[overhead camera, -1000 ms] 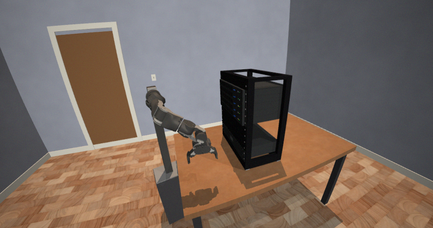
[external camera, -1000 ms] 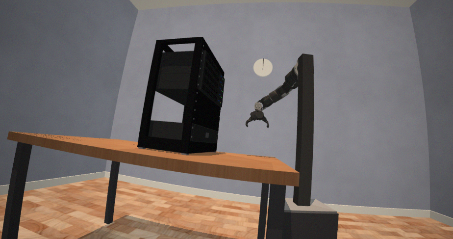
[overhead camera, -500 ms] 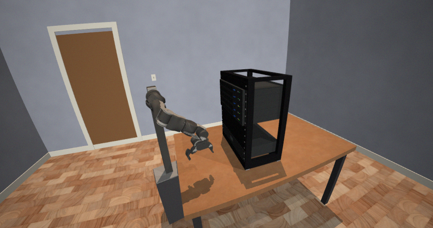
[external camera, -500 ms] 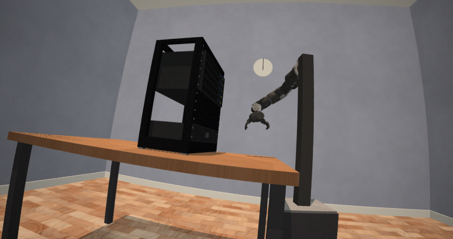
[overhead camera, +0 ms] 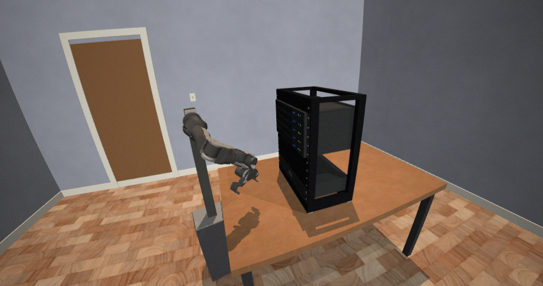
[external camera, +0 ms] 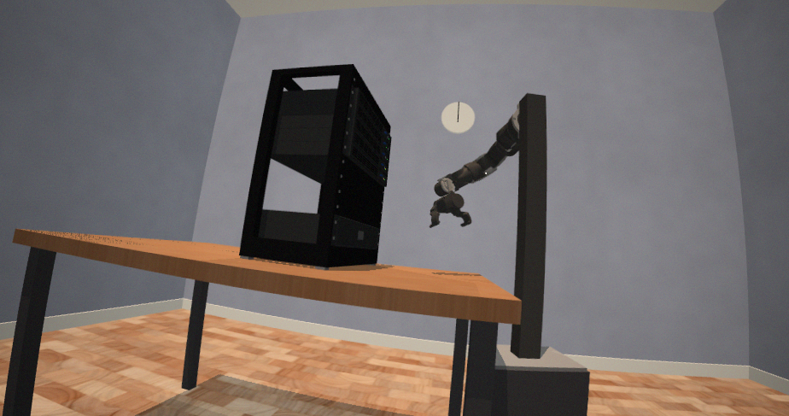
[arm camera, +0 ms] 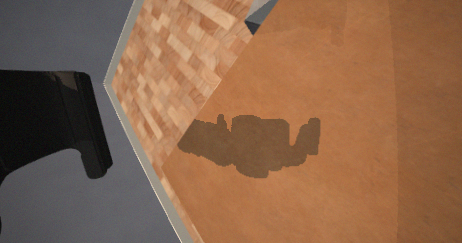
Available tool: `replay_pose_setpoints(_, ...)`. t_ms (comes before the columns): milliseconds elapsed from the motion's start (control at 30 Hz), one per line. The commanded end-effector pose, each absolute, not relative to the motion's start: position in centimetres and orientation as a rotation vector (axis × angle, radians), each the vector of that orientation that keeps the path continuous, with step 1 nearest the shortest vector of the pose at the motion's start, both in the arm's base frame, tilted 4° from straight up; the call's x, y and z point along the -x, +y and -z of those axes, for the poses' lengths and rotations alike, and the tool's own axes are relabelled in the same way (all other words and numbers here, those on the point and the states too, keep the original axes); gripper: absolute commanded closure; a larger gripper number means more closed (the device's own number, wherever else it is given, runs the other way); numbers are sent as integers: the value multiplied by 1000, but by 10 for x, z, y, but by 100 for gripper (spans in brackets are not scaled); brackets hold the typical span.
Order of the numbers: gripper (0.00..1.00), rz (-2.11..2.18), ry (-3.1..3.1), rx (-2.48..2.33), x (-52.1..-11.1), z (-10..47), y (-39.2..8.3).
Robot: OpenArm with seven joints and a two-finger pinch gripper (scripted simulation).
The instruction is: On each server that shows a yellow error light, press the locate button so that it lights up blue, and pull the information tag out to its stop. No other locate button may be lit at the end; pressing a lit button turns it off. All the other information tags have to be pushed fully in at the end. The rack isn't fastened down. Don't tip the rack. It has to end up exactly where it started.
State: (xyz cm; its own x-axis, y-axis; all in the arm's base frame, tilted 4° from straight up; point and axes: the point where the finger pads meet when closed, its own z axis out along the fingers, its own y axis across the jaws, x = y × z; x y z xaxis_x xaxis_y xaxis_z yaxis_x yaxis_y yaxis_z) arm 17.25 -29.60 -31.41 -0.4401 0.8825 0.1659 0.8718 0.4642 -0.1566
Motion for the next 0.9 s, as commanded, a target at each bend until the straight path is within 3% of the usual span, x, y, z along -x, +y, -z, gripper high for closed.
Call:
replay_pose_setpoints(0,0,-108,-2526,1456,-171,314,-294)
replay_pose_setpoints(867,0,-74,-2993,405,-165,299,-168)
